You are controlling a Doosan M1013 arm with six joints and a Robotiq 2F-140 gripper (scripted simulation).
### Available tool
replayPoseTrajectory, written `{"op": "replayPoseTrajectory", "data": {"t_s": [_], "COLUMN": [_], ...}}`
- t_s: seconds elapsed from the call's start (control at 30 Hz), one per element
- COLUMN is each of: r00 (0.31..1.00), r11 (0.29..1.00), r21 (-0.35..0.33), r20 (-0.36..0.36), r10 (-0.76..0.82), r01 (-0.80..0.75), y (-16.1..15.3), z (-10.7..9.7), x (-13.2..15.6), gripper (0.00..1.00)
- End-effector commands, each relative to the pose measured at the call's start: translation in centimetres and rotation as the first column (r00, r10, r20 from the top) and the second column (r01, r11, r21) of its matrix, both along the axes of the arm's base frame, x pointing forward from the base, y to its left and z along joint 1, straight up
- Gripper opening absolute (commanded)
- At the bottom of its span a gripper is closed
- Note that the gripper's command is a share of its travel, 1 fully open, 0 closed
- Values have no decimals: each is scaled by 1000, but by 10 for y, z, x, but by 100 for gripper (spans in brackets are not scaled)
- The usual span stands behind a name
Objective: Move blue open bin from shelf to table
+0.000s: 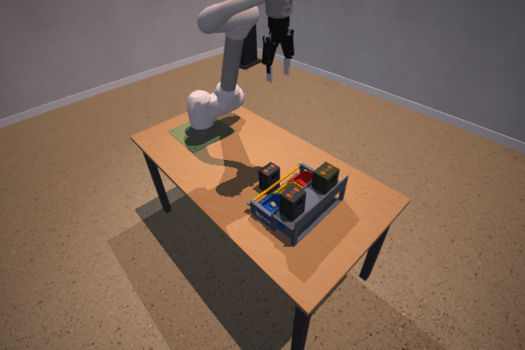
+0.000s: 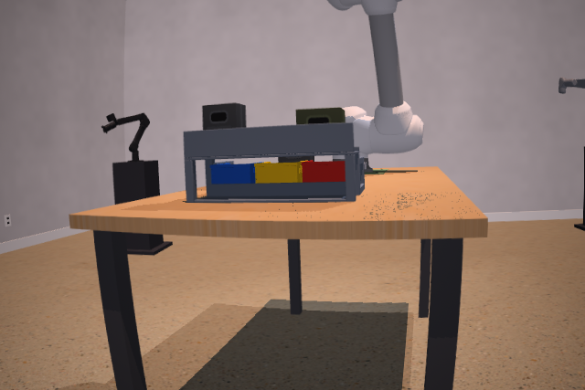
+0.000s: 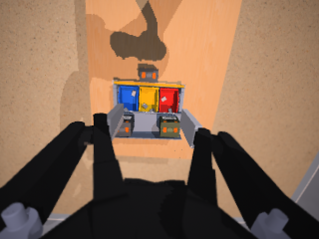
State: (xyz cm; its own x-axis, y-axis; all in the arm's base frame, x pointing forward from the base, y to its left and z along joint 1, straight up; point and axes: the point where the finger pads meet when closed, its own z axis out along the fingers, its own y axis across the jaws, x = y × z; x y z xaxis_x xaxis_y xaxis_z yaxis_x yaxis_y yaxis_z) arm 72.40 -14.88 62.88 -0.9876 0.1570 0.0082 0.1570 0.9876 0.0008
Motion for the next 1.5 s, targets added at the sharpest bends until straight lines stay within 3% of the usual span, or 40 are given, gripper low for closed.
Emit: {"op": "replayPoseTrajectory", "data": {"t_s": [0.0,1.47], "r00": [1000,1000], "r11": [1000,1000], "r21": [0,0], "r20": [0,0], "r10": [0,0], "r01": [0,0], "y": [-2,-10], "z": [-3,-13], "x": [-2,-7], "gripper": [57,57]}}
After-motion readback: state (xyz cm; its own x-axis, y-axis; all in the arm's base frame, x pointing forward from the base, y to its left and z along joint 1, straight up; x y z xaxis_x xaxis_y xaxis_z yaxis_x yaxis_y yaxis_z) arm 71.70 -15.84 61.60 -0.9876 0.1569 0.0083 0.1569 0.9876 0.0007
